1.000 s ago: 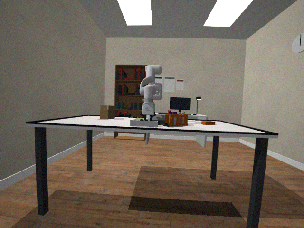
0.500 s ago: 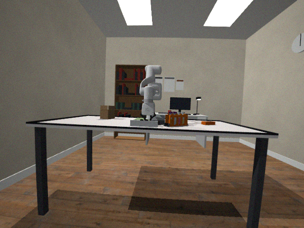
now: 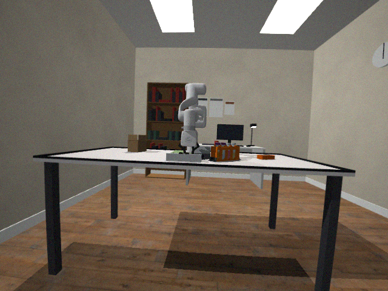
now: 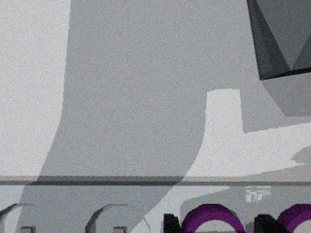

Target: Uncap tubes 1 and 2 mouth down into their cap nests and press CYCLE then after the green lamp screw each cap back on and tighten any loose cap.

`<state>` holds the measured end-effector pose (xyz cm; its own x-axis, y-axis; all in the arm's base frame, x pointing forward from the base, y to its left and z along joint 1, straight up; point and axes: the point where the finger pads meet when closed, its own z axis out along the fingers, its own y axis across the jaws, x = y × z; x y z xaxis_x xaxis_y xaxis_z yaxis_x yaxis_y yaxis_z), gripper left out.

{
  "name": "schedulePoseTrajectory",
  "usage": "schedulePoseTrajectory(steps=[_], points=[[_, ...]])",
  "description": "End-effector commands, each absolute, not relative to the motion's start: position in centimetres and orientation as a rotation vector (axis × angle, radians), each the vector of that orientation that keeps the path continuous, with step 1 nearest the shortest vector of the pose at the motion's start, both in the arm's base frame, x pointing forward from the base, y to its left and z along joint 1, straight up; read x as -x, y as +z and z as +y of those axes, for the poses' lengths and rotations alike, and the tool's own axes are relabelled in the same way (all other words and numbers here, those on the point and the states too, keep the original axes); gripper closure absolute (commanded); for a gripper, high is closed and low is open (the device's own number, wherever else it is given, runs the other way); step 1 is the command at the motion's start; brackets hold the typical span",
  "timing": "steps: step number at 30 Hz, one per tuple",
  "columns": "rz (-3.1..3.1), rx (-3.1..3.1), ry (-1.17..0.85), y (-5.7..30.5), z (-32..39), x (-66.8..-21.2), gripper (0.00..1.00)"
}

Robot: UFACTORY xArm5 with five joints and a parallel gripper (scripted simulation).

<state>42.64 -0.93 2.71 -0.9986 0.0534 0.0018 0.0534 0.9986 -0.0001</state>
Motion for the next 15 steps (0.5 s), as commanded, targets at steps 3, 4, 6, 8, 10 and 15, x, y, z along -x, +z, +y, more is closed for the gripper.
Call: schedulePoseTrajectory(steps=[3,4,6,8,10,15], points=[[-3.144,0.084,0.013,6.4,-0.9,-42.8,0.54],[-3.144,0.084,0.013,6.9,-0.9,-42.8,0.54],[-3.144,0.084,0.013,7.4,-0.9,-42.8,0.54],[-3.144,0.084,0.013,7.9,-0.9,-42.8,0.54],[-3.144,0.084,0.013,8.9,-0.9,-42.8,0.54],[-3.144,0.084,0.012,11.4,-0.9,-42.8,0.54]])
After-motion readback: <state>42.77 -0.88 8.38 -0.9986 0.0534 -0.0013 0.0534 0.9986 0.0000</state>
